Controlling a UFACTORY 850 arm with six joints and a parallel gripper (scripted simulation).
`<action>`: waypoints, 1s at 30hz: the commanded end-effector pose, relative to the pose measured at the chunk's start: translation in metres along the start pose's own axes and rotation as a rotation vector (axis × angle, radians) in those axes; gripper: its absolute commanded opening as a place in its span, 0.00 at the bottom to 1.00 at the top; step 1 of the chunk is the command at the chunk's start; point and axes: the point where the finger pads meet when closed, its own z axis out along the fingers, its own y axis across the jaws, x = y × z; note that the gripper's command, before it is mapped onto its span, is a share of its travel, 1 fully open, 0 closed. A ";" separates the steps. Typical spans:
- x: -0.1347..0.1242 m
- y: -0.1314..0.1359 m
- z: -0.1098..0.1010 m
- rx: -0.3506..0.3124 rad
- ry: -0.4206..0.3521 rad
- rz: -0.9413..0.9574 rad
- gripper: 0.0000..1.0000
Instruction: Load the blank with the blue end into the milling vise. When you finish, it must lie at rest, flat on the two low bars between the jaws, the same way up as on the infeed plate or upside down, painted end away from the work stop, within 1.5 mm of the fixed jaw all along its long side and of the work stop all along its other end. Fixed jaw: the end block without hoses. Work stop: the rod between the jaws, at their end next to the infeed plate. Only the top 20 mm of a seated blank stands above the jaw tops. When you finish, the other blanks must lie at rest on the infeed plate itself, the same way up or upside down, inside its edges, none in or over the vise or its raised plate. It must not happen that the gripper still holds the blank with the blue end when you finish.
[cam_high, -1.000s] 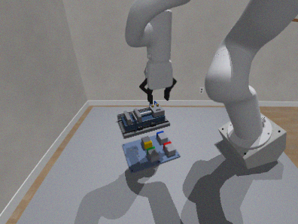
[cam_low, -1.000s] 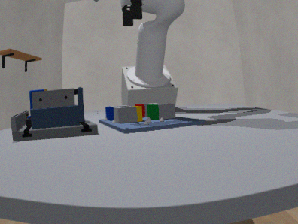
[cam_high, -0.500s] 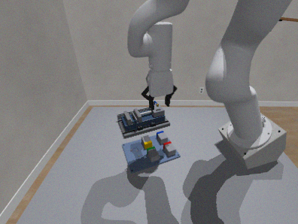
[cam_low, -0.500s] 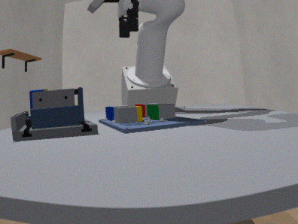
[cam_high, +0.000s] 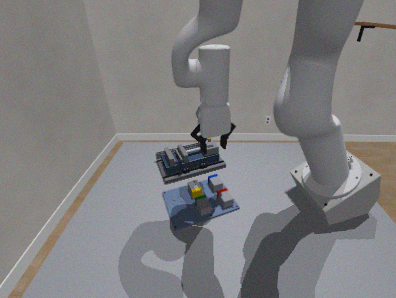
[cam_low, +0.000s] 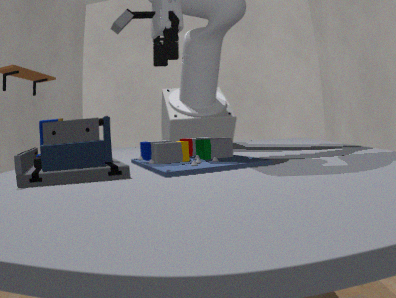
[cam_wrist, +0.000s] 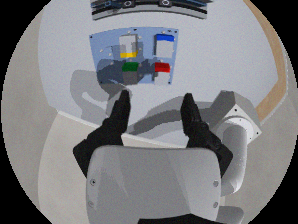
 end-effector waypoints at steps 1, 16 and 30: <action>0.005 0.004 0.019 0.004 -0.001 0.000 0.75; 0.014 0.013 0.055 -0.006 -0.003 0.002 0.75; 0.023 0.021 0.094 0.009 -0.002 -0.001 0.75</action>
